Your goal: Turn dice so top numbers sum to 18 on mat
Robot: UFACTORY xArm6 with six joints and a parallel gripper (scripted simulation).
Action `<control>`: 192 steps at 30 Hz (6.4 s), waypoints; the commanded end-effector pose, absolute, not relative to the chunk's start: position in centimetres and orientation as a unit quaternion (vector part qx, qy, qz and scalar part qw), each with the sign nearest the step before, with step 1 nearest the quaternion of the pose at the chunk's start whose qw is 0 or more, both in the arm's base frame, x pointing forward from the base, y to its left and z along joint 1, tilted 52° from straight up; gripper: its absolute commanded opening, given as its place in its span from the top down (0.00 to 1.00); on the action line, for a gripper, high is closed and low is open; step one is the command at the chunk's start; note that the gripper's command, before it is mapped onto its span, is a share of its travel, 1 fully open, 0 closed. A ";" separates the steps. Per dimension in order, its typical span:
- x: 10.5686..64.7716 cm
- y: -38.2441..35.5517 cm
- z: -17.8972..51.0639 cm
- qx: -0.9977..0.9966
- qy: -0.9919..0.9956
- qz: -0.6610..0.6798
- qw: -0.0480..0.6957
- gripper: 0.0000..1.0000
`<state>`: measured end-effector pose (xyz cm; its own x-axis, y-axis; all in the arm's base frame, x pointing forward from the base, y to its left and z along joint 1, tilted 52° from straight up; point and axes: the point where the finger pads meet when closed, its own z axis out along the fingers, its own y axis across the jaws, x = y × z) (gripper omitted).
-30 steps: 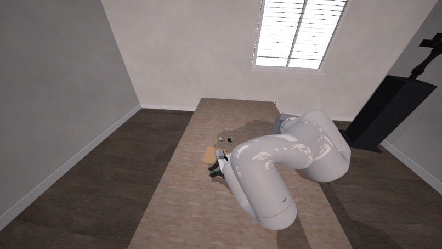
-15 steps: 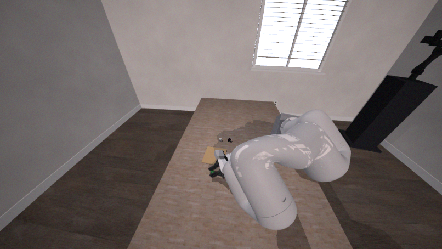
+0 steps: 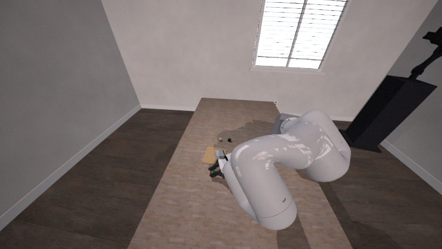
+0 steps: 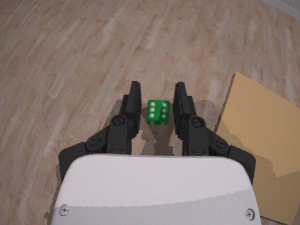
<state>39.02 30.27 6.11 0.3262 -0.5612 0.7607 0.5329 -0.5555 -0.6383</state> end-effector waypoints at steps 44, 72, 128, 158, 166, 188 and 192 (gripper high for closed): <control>34.9 25.0 7.2 -0.664 0.011 -0.581 0.471 0.64; 35.3 22.4 9.8 -0.710 -0.028 -0.523 0.472 0.64; 39.3 21.4 14.0 -0.868 -0.233 -0.156 0.409 0.00; 39.1 22.7 12.8 -0.761 -0.478 -0.270 0.346 0.00; 38.9 23.1 12.3 -0.700 -0.564 -0.309 0.312 0.00; 38.5 24.2 11.0 -0.504 -0.744 -0.385 0.208 0.00; 38.5 24.4 10.8 -0.481 -0.760 -0.391 0.195 0.00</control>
